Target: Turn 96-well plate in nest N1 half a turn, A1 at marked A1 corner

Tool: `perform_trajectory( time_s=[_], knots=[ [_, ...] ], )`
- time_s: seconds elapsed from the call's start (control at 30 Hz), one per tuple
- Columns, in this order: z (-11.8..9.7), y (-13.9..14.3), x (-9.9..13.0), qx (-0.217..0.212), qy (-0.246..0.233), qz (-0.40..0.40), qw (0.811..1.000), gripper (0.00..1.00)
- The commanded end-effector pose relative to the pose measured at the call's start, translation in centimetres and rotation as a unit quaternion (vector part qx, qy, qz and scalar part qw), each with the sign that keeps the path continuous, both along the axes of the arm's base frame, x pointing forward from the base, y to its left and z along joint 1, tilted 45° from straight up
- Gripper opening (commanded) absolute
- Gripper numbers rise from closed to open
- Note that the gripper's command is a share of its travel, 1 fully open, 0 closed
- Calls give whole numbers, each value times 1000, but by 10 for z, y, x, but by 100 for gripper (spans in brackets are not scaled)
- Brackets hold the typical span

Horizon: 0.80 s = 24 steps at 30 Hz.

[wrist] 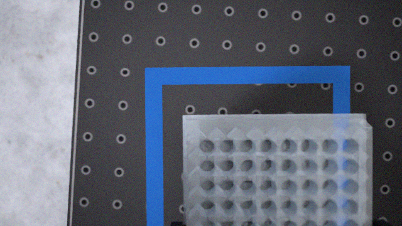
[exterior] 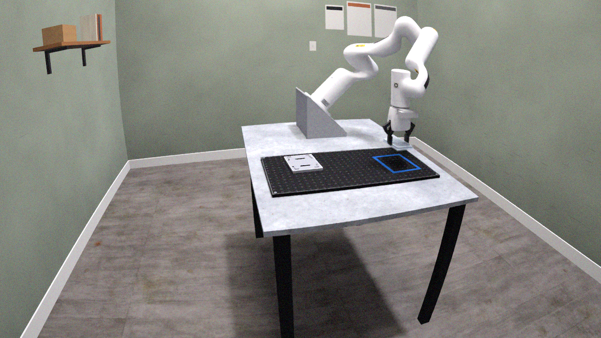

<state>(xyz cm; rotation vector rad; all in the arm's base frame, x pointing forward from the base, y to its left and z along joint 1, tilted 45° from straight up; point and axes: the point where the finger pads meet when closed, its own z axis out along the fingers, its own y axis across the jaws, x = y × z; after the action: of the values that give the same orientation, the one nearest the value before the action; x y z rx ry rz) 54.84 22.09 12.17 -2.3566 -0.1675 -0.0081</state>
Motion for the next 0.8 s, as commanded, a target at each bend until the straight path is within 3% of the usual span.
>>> perform_trajectory(
  time_s=[0.0, 0.77],
  knots=[
    [-2, 2, 1, 0, -1, 0, 1000, 0],
    [-26, 27, -1, 0, -1, 0, 1000, 0]
  ],
)
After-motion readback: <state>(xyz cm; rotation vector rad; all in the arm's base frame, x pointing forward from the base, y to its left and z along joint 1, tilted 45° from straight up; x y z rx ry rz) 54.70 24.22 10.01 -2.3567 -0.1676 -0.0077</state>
